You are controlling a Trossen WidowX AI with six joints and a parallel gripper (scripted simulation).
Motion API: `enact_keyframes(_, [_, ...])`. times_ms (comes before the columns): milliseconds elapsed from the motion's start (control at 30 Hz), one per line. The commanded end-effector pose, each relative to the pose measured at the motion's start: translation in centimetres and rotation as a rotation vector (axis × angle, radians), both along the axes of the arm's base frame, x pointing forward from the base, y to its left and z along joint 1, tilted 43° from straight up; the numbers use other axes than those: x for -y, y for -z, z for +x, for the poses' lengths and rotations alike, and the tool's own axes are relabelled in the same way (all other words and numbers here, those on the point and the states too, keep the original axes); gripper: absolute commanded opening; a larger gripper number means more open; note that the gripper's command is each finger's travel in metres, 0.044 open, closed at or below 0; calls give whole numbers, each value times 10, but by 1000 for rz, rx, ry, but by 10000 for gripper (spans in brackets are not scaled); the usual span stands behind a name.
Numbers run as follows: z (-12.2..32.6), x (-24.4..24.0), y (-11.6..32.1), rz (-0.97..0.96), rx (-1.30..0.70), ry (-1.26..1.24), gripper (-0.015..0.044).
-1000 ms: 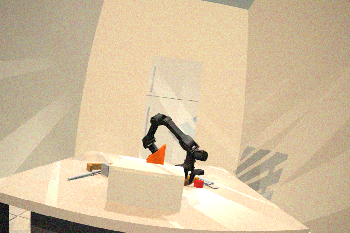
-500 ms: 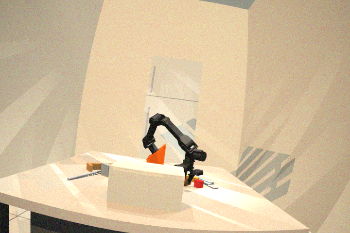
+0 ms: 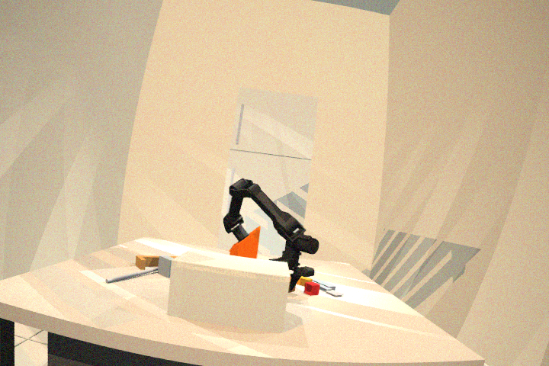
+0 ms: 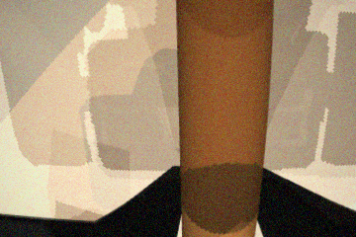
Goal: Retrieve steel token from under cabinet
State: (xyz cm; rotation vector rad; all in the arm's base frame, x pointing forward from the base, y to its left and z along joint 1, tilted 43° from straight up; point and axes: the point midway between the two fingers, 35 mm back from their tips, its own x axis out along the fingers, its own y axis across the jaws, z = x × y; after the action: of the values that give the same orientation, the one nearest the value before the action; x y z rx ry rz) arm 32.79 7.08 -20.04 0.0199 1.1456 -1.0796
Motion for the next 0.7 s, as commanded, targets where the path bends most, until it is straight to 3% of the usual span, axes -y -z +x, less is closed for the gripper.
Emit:
enact_keyframes(0, [9,6,-6,-1,3,1,0])
enact_keyframes(667, [41,30,-27,-4,4,1,0])
